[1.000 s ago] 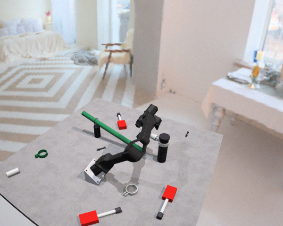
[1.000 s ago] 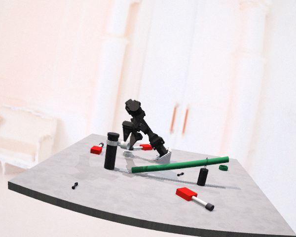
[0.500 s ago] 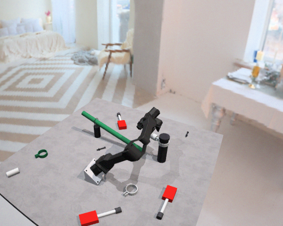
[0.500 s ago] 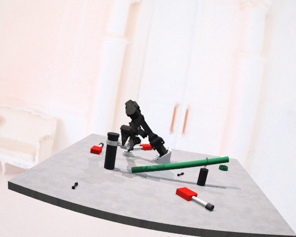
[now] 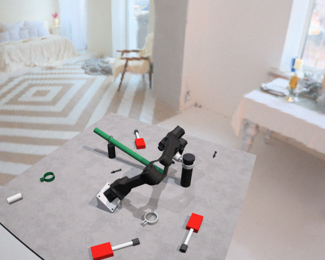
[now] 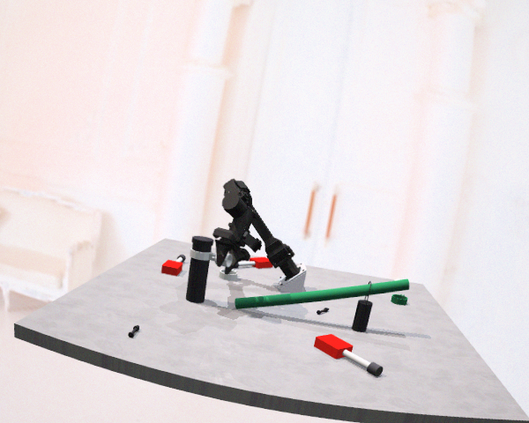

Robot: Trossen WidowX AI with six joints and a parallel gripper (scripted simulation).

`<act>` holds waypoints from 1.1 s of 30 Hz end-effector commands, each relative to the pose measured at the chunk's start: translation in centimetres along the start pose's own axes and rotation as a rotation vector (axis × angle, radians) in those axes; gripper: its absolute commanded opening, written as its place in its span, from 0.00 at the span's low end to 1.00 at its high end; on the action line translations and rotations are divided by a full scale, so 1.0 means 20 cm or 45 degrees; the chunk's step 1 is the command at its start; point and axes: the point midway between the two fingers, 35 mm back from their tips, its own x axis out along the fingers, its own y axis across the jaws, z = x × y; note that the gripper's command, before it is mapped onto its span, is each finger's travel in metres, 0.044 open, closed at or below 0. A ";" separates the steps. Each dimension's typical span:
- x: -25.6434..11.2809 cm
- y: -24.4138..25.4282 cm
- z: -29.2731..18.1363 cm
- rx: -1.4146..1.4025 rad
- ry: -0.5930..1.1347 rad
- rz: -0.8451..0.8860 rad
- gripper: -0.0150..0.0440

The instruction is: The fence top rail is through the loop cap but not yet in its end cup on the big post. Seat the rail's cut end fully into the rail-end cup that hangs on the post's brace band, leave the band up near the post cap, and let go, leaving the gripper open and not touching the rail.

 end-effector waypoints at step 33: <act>-0.05 0.09 -0.01 -0.247 -0.143 0.000 0.25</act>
